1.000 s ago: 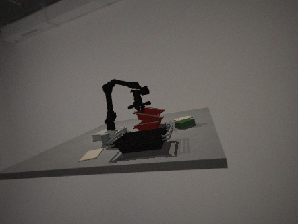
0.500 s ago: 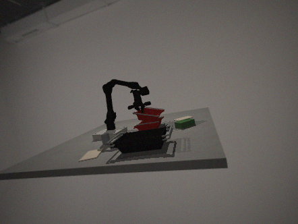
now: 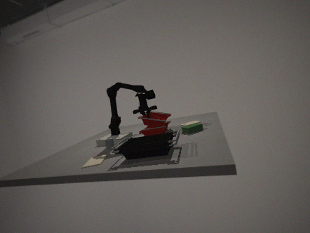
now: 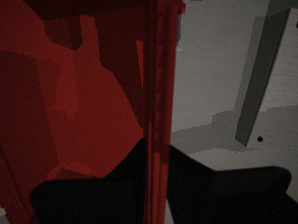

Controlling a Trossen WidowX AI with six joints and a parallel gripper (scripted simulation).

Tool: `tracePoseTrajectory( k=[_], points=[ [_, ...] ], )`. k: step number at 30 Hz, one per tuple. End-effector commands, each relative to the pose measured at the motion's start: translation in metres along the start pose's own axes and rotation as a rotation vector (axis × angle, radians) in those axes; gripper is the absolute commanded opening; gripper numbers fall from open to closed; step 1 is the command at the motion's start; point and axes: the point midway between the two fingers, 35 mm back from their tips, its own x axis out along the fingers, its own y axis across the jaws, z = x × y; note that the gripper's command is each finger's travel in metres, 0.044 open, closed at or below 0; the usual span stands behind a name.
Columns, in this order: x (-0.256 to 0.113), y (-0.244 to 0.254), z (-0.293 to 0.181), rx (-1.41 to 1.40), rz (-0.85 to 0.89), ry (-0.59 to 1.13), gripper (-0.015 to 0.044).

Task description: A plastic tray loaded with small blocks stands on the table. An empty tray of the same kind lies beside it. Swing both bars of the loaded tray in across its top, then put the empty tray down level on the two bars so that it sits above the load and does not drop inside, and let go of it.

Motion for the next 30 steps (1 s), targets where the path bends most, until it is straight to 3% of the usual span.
tracePoseTrajectory(
  k=[1,30],
  points=[
    [0.004,-0.005,0.000,0.001,-0.023,-0.001,0.0000],
    [0.012,-0.009,0.000,0.001,-0.023,-0.001,0.0000]
  ],
)
